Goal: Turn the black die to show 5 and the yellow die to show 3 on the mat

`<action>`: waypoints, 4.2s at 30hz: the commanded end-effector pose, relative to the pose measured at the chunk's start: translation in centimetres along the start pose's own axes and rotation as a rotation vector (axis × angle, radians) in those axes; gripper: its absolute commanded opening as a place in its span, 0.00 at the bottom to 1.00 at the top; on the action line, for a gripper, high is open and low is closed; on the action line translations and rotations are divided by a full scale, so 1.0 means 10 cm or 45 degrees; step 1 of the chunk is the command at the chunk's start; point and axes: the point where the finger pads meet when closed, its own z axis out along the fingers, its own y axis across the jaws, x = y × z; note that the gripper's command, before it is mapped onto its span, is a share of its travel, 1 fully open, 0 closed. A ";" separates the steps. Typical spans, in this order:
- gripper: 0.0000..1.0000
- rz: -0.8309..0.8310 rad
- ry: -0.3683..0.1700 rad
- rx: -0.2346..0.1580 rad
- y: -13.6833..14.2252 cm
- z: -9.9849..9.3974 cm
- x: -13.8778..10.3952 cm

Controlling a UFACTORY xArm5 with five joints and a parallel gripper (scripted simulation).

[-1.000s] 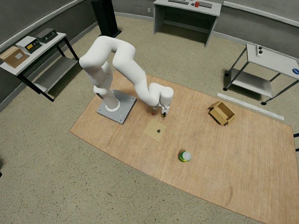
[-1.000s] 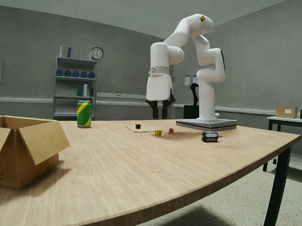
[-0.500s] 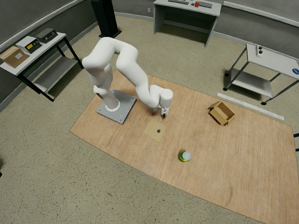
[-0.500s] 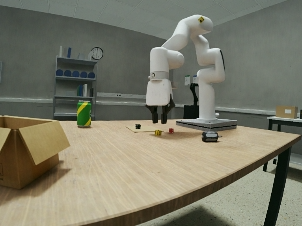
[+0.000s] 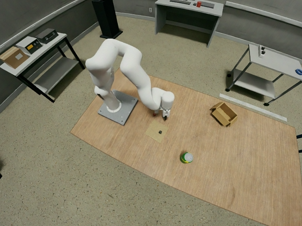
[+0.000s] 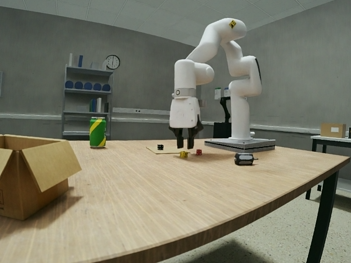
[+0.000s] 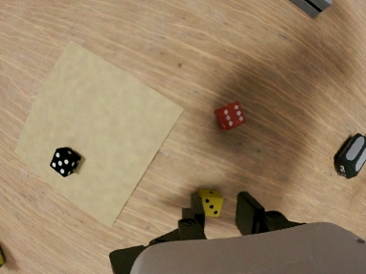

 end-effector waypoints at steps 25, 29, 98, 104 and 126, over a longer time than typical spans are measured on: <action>0.36 0.000 -0.005 0.001 -0.01 0.04 -0.01; 0.36 0.000 -0.005 0.001 -0.01 0.04 -0.01; 0.36 0.000 -0.005 0.001 -0.02 0.04 -0.03; 0.36 0.000 -0.005 0.001 -0.02 0.05 -0.03; 0.36 0.000 -0.005 0.001 -0.03 0.27 -0.02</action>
